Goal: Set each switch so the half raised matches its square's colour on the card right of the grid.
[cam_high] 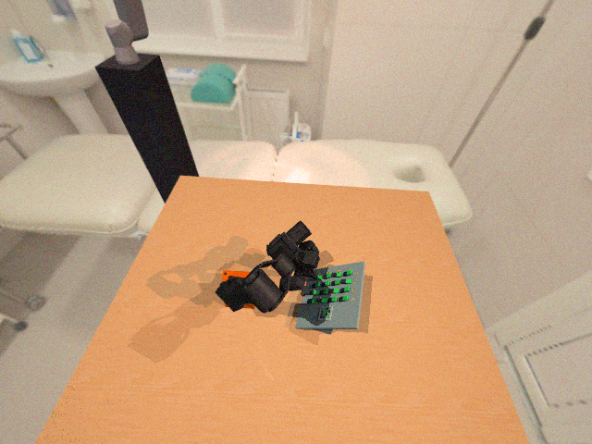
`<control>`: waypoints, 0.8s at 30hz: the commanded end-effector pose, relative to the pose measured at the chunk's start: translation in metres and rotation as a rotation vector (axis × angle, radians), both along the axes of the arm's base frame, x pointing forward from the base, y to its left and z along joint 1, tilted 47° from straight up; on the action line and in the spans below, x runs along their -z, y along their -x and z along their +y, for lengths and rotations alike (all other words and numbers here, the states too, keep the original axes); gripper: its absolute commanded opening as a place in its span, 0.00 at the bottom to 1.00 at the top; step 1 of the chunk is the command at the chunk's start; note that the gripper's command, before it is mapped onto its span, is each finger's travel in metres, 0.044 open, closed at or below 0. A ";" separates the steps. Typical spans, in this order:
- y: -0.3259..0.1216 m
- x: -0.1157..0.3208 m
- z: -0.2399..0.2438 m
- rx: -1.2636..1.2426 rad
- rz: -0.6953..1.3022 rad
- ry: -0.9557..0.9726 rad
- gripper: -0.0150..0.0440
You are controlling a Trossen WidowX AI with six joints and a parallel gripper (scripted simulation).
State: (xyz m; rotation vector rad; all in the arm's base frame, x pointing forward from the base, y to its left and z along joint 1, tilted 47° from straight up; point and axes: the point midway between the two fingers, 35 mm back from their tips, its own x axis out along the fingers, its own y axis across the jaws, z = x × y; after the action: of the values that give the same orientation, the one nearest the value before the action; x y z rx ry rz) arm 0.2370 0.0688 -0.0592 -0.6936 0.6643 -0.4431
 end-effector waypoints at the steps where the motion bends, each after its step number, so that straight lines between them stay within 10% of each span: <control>1: 0.000 0.000 -0.001 0.000 0.000 0.004 0.25; 24: 0.044 -0.027 0.038 0.018 0.022 -0.003 0.25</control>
State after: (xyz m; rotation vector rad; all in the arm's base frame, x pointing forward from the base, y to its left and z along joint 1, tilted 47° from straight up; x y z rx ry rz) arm 0.1985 0.1015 -0.0399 -0.7007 0.6954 -0.4430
